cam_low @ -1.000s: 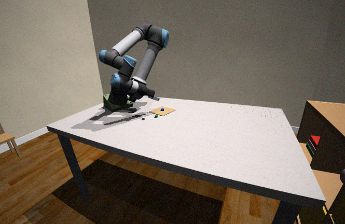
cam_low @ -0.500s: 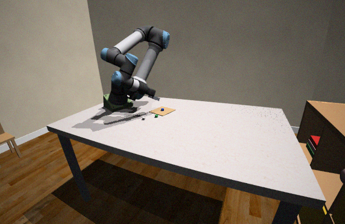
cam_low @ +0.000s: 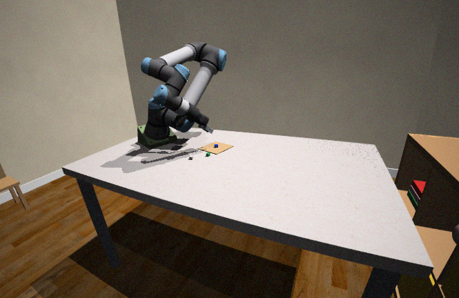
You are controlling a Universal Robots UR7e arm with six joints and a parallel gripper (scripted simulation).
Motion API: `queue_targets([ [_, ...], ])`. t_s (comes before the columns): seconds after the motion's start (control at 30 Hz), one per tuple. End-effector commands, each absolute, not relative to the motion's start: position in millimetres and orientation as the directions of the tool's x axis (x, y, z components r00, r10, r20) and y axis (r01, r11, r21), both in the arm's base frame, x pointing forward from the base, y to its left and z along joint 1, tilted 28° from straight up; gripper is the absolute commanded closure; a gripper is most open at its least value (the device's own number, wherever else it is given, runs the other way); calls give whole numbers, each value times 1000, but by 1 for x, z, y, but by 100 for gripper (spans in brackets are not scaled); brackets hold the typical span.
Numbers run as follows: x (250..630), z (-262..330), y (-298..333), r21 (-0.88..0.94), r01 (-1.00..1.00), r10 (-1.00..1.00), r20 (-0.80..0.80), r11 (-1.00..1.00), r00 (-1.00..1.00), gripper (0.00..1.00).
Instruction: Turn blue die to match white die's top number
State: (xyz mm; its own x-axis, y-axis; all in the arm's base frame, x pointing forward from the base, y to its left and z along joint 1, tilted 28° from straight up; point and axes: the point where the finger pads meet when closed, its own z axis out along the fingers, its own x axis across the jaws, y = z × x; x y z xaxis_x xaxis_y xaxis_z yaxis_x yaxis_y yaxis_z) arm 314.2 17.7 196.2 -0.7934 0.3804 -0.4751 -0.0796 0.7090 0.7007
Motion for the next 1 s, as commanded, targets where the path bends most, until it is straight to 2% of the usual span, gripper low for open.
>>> queue_targets([
  [0.0,314,200,23,658,-26,386,-472,752,-793,36],
  [0.97,315,211,44,374,211,378,-458,903,-805,36],
])
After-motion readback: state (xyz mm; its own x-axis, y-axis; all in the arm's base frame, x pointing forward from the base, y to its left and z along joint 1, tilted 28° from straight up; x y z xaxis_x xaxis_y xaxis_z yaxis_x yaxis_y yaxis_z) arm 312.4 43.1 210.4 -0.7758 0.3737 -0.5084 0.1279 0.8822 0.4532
